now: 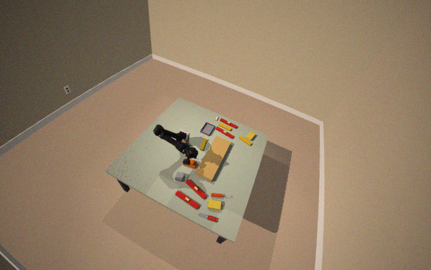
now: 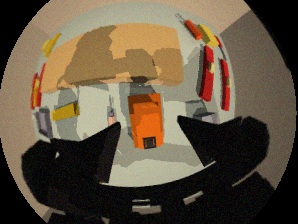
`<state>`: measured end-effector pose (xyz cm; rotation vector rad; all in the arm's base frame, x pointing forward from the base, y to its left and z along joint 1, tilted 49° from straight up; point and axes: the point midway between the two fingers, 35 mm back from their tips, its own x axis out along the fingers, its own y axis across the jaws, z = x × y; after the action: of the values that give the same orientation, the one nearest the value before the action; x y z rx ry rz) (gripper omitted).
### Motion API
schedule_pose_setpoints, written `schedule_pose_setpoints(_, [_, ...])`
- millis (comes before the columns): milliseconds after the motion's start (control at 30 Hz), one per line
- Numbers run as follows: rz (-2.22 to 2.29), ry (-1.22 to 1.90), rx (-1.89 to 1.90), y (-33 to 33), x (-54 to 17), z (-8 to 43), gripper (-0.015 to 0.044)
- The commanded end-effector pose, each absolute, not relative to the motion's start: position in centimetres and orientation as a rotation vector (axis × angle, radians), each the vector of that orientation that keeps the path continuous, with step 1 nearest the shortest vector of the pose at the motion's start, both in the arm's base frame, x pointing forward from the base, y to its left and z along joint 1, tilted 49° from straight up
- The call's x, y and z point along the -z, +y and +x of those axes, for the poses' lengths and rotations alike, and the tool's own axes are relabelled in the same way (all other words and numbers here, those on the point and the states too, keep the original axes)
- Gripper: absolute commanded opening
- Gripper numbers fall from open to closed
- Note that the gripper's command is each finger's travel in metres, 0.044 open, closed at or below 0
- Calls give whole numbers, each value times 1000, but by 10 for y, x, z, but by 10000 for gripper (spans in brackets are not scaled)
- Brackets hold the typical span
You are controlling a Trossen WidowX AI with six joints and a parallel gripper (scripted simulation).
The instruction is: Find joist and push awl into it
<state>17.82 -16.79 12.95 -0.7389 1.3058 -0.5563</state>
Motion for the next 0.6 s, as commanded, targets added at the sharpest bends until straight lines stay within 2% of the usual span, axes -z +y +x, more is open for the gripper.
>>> schedule_pose_setpoints(0, [-739, 1316, 547, -173, -121, 177, 440])
schedule_pose_setpoints(567, [-743, 1314, 549, -194, -104, 173, 440])
